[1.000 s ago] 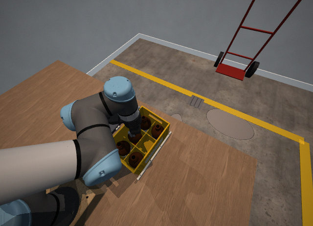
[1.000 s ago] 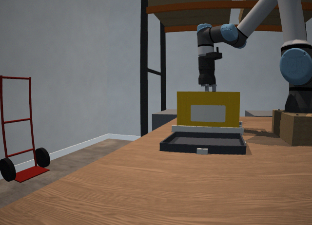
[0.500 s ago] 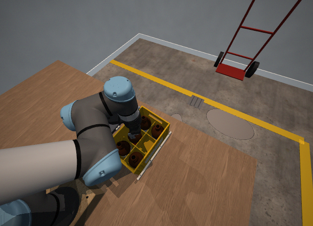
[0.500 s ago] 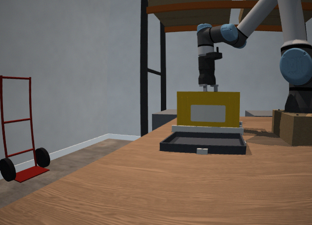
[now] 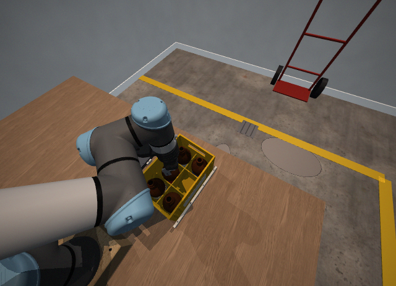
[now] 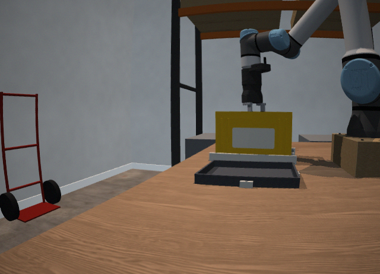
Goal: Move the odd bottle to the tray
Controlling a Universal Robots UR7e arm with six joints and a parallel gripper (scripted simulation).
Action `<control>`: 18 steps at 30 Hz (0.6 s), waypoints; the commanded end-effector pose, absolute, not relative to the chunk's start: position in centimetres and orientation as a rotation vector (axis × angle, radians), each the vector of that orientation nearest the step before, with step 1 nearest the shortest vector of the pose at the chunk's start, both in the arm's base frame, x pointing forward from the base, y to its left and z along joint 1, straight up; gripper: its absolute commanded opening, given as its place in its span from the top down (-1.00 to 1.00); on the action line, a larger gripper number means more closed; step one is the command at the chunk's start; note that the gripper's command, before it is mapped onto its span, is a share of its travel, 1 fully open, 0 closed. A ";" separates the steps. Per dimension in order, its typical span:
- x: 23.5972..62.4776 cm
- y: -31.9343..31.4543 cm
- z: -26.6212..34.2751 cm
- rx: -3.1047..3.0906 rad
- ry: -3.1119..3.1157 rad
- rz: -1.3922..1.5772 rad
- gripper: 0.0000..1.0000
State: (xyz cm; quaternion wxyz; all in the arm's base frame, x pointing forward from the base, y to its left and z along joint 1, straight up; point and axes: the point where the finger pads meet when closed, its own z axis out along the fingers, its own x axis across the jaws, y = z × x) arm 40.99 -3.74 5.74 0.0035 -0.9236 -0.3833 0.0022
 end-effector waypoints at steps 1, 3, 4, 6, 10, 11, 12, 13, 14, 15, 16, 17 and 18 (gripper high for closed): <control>41.0 -3.8 5.8 -2.896 -1.202 0.005 -1.00; 41.0 -3.8 5.8 -2.896 -1.202 0.005 -1.00; 41.0 -3.8 5.8 -2.896 -1.202 0.005 -1.00; 41.0 -3.8 5.8 -2.896 -1.202 0.005 -1.00; 41.0 -3.8 5.9 -2.896 -1.202 0.005 -1.00; 41.0 -3.8 6.0 -2.896 -1.202 0.005 -1.00; 41.0 -3.8 6.1 -2.896 -1.202 0.005 -1.00; 41.0 -3.8 6.2 -2.896 -1.202 0.005 -1.00; 41.0 -3.8 6.4 -2.896 -1.202 0.005 -1.00; 41.0 -3.8 6.6 -2.896 -1.202 0.005 -1.00; 41.0 -3.8 6.7 -2.896 -1.202 0.005 -1.00; 41.0 -3.8 6.7 -2.896 -1.202 0.005 -1.00; 41.0 -3.8 6.7 -2.896 -1.202 0.005 -1.00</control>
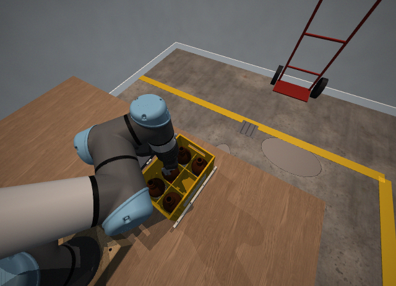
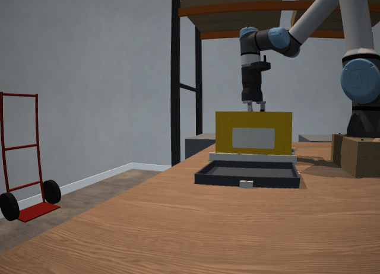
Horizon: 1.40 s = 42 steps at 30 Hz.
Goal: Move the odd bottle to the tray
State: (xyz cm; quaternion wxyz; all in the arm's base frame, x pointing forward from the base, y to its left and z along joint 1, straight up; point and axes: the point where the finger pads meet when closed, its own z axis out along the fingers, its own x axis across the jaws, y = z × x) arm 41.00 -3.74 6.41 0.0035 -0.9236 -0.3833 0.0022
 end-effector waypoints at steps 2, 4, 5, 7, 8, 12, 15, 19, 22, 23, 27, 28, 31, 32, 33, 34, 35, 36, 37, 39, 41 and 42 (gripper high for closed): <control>41.0 -3.8 7.2 -2.896 -1.202 0.005 -1.00; 41.0 -3.8 7.7 -2.896 -1.202 0.005 -1.00; 41.0 -3.8 8.0 -2.896 -1.202 0.005 -1.00; 41.0 -3.8 8.6 -2.896 -1.202 0.005 -1.00; 41.0 -3.8 9.0 -2.896 -1.202 0.005 -1.00; 41.1 -3.8 10.3 -2.896 -1.202 0.005 -1.00; 41.1 -3.8 11.3 -2.896 -1.202 0.005 -1.00; 41.1 -3.8 11.9 -2.896 -1.202 0.005 -1.00; 41.1 -3.8 12.8 -2.896 -1.202 0.005 -1.00; 41.1 -3.8 13.0 -2.896 -1.202 0.005 -1.00; 41.1 -3.8 13.7 -2.896 -1.202 0.005 -1.00; 41.1 -3.8 13.8 -2.896 -1.202 0.005 -1.00; 41.1 -3.8 14.0 -2.896 -1.202 0.005 -1.00; 41.1 -3.8 14.0 -2.896 -1.202 0.005 -1.00; 41.1 -3.8 14.0 -2.896 -1.202 0.005 -1.00; 41.1 -3.8 14.0 -2.896 -1.202 0.005 -1.00; 41.1 -3.8 14.0 -2.896 -1.202 0.005 -1.00; 41.1 -3.8 14.0 -2.896 -1.202 0.005 -1.00; 41.1 -3.8 14.0 -2.896 -1.202 0.005 -1.00; 41.1 -3.8 14.0 -2.896 -1.202 0.005 1.00; 41.1 -3.8 14.0 -2.896 -1.202 0.005 1.00; 41.1 -3.8 14.0 -2.896 -1.202 0.005 1.00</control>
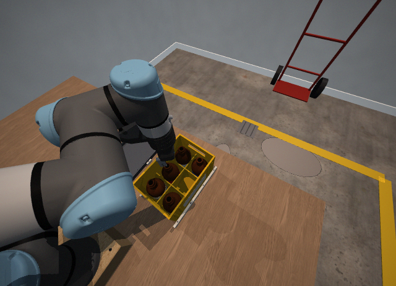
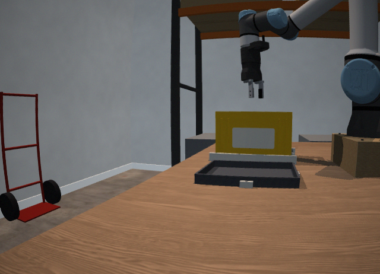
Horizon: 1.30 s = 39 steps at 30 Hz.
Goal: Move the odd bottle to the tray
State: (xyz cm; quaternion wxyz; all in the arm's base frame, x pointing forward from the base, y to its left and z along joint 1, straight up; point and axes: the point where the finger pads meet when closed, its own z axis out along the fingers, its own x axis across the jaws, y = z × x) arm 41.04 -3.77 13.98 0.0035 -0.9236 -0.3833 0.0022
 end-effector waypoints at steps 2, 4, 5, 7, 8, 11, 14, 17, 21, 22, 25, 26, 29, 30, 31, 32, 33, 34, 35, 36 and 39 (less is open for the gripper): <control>41.1 -3.8 14.0 -2.896 -1.202 0.005 1.00; 41.1 -3.8 14.0 -2.896 -1.202 0.005 1.00; 41.1 -3.8 14.0 -2.896 -1.202 0.005 1.00; 41.1 -3.8 14.0 -2.896 -1.202 0.005 1.00; 41.1 -3.8 14.0 -2.896 -1.202 0.005 1.00; 41.1 -3.8 14.0 -2.896 -1.202 0.005 1.00; 41.1 -3.8 14.0 -2.896 -1.202 0.005 1.00; 41.1 -3.8 14.0 -2.896 -1.202 0.005 1.00; 41.1 -3.8 14.0 -2.896 -1.202 0.005 1.00; 41.1 -3.8 14.0 -2.896 -1.202 0.005 1.00; 41.1 -3.8 14.0 -2.896 -1.202 0.005 1.00; 41.1 -3.8 14.0 -2.896 -1.202 0.005 1.00; 41.1 -3.8 14.0 -2.896 -1.202 0.005 1.00; 41.1 -3.8 14.0 -2.896 -1.202 0.005 1.00; 41.2 -3.9 14.1 -2.896 -1.202 0.005 1.00; 41.5 -4.1 14.1 -2.896 -1.202 0.005 1.00; 41.9 -4.5 14.1 -2.896 -1.202 0.005 1.00; 42.6 -5.1 14.2 -2.896 -1.202 0.005 1.00; 43.4 -5.8 14.3 -2.896 -1.202 0.005 1.00; 44.3 -6.6 14.3 -2.896 -1.202 0.005 1.00; 47.4 -9.5 14.2 -2.896 -1.202 0.005 1.00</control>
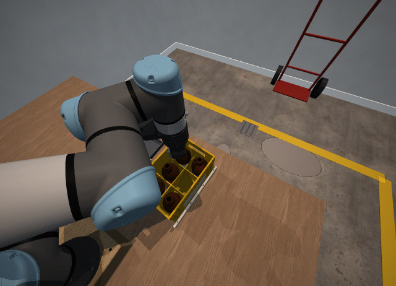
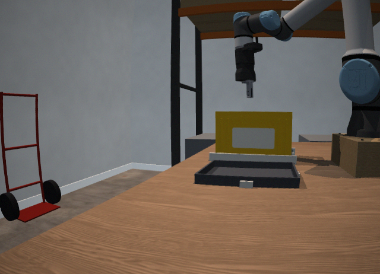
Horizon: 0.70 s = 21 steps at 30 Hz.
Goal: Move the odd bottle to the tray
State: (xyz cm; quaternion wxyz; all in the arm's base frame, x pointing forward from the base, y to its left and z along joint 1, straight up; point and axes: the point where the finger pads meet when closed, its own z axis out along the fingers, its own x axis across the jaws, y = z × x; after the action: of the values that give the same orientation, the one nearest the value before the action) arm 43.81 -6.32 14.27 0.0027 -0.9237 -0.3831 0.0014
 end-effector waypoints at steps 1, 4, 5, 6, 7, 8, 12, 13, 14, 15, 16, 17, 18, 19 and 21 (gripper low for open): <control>48.3 -10.4 14.1 -2.896 -1.202 0.005 1.00; 49.0 -11.1 14.1 -2.896 -1.202 0.005 1.00; 49.6 -11.8 14.0 -2.896 -1.202 0.005 1.00; 50.0 -12.2 13.9 -2.896 -1.202 0.005 1.00; 50.3 -12.5 13.8 -2.896 -1.202 0.005 1.00; 50.4 -12.6 13.8 -2.896 -1.202 0.005 1.00; 50.4 -12.6 13.8 -2.896 -1.202 0.005 1.00; 50.4 -12.6 13.8 -2.896 -1.202 0.005 1.00; 50.4 -12.6 13.8 -2.896 -1.202 0.005 1.00; 50.4 -12.6 13.8 -2.896 -1.202 0.005 -1.00; 50.4 -12.6 13.8 -2.896 -1.202 0.005 -1.00; 50.4 -12.6 13.8 -2.896 -1.202 0.005 -1.00; 50.4 -12.6 13.8 -2.896 -1.202 0.005 -1.00; 50.4 -12.6 13.8 -2.896 -1.202 0.005 -1.00; 50.4 -12.6 13.8 -2.896 -1.202 0.005 -1.00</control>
State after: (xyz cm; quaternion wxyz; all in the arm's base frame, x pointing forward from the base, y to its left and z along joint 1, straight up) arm 50.34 -12.57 13.77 0.0035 -0.9236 -0.3833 0.0021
